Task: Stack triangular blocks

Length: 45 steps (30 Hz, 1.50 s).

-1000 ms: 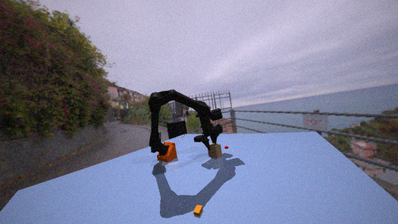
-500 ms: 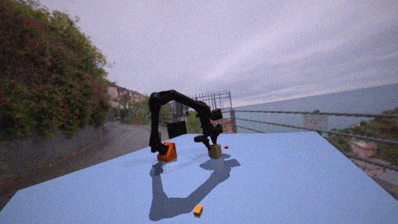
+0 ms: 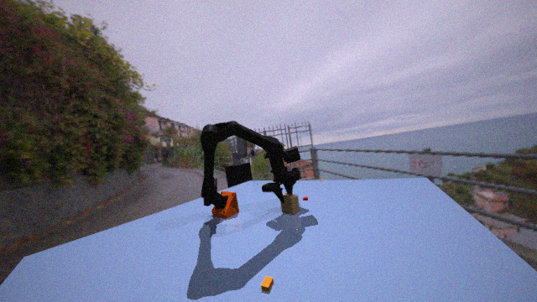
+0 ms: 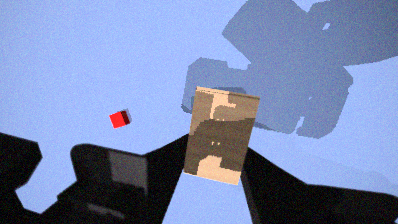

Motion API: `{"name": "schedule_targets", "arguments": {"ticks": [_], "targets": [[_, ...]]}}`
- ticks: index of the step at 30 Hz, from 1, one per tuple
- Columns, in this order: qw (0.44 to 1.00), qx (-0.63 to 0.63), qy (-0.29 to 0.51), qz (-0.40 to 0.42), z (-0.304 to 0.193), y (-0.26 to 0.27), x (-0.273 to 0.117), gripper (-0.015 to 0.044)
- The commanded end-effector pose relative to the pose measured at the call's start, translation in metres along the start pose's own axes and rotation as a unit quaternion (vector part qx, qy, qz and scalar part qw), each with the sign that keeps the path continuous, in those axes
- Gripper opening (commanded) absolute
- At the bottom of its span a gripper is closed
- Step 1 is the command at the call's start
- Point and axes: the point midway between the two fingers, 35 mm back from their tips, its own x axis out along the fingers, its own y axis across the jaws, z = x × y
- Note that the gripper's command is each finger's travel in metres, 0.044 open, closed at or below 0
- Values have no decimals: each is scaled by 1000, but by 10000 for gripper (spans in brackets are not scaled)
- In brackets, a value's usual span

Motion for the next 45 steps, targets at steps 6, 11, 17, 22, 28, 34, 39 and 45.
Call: {"name": "schedule_targets", "arguments": {"ticks": [6, 11, 17, 22, 28, 34, 39, 45], "targets": [[1000, -3, -1, -1, 0, 0, 1, 0], [1000, 0, 0, 0, 0, 0, 0, 105], [1000, 0, 0, 0, 0, 0, 0, 263], [1000, 0, 0, 0, 0, 0, 0, 394], [1000, 0, 0, 0, 0, 0, 0, 440], [1000, 0, 0, 1, 1, 2, -12, 440], [1000, -1, 1, 2, 2, 4, -87, 440], [1000, -1, 1, 1, -1, 1, -110, 440]]}}
